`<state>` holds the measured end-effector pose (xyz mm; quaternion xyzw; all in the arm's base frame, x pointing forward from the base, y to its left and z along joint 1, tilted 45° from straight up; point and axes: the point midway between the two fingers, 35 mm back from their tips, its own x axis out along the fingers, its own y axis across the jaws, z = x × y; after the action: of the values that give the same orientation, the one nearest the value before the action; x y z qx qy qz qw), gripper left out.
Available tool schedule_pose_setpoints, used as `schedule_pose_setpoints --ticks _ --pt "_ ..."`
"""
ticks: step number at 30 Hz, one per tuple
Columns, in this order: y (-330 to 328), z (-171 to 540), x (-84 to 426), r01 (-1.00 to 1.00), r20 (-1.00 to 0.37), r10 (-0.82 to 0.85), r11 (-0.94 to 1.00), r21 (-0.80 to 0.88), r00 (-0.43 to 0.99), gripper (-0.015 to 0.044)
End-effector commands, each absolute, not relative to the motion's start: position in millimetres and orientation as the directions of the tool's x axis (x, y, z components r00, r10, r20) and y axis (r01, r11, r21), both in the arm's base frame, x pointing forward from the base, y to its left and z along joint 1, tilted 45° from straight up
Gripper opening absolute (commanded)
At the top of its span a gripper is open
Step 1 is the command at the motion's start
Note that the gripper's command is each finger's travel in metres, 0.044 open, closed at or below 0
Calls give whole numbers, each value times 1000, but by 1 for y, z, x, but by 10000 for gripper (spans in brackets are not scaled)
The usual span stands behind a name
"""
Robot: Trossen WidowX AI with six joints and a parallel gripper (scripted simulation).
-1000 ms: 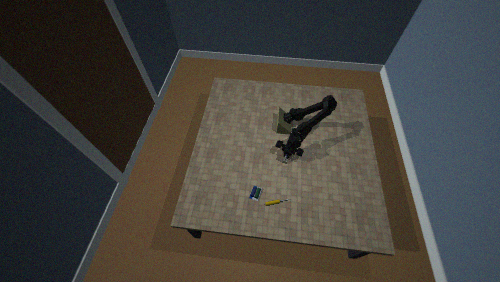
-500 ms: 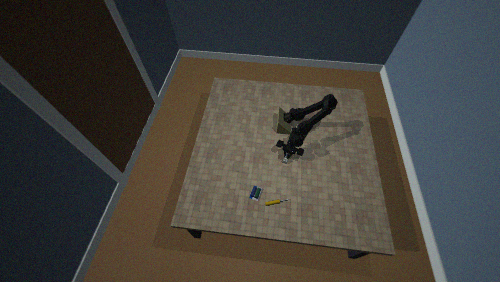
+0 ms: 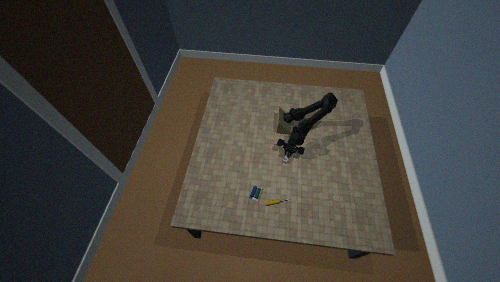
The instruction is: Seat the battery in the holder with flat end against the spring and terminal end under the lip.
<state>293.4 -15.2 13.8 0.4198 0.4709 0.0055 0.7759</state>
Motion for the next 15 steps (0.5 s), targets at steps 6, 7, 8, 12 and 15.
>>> schedule_pose_setpoints --ticks 6,7,8,12,15 --pt "-11 14 285 395 -730 404 645 654 551 75" --pt "-11 14 284 395 -731 404 645 654 550 75" --pt "-11 14 284 395 -731 404 645 654 550 75" --pt "-11 13 285 395 -736 410 648 651 539 75" --pt "-11 13 286 396 -741 418 651 648 525 75"
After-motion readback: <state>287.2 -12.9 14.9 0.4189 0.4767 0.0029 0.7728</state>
